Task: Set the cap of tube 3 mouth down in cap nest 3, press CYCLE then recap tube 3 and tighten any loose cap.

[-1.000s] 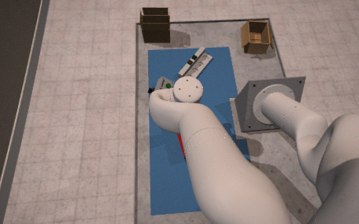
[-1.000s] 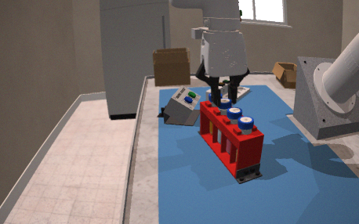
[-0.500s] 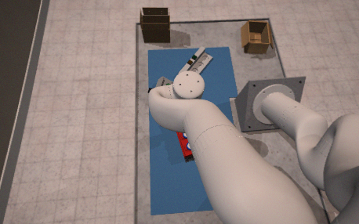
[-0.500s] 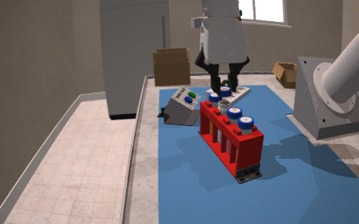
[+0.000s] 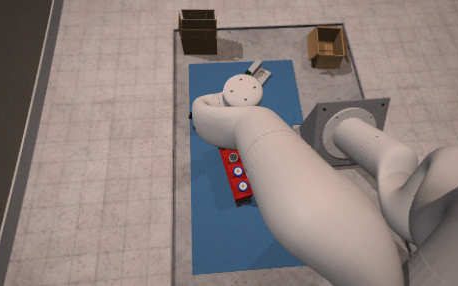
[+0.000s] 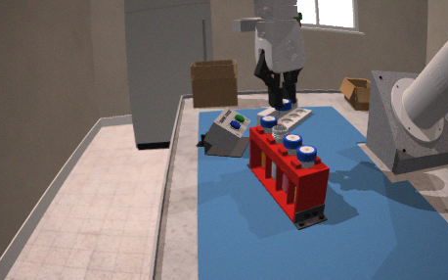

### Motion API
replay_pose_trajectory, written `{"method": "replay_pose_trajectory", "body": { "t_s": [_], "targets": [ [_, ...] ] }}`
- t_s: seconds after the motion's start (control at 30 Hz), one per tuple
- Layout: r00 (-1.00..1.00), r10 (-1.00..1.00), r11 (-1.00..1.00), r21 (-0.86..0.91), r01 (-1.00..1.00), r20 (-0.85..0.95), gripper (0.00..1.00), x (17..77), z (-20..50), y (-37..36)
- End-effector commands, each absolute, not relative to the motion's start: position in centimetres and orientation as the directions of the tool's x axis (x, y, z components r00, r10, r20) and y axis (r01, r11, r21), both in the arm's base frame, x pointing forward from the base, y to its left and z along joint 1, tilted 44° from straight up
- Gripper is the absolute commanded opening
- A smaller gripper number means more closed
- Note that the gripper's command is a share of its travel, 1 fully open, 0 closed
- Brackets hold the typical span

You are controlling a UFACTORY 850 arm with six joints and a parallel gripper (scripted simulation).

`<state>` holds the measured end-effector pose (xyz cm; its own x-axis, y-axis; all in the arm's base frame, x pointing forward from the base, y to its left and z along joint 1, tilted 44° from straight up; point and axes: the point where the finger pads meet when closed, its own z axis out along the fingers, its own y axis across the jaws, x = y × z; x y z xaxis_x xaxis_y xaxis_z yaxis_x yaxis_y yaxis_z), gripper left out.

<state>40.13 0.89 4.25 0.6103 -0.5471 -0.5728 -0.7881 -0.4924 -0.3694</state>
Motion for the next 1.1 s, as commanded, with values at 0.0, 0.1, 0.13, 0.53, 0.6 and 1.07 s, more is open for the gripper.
{"method": "replay_pose_trajectory", "body": {
  "t_s": [0.0,0.1,0.13,0.53,0.6,1.07],
  "targets": [
    [0.780,-0.424,-0.590,-0.512,-0.624,-0.461,0.00,39.2,2.1,-1.6],
    [0.780,-0.424,-0.590,-0.512,-0.624,-0.461,0.00,38.7,1.0,-2.8],
    [0.780,-0.424,-0.590,-0.512,-0.624,-0.461,0.00,38.7,1.0,-2.8],
    [0.780,-0.424,-0.590,-0.512,-0.624,-0.460,0.00,36.7,-3.3,-7.5],
    [0.780,-0.424,-0.590,-0.512,-0.624,-0.460,0.00,36.2,-4.4,-8.6],
    [0.780,-0.425,-0.591,-0.512,-0.624,-0.460,0.00,33.6,-9.7,-14.5]
  ]
}}
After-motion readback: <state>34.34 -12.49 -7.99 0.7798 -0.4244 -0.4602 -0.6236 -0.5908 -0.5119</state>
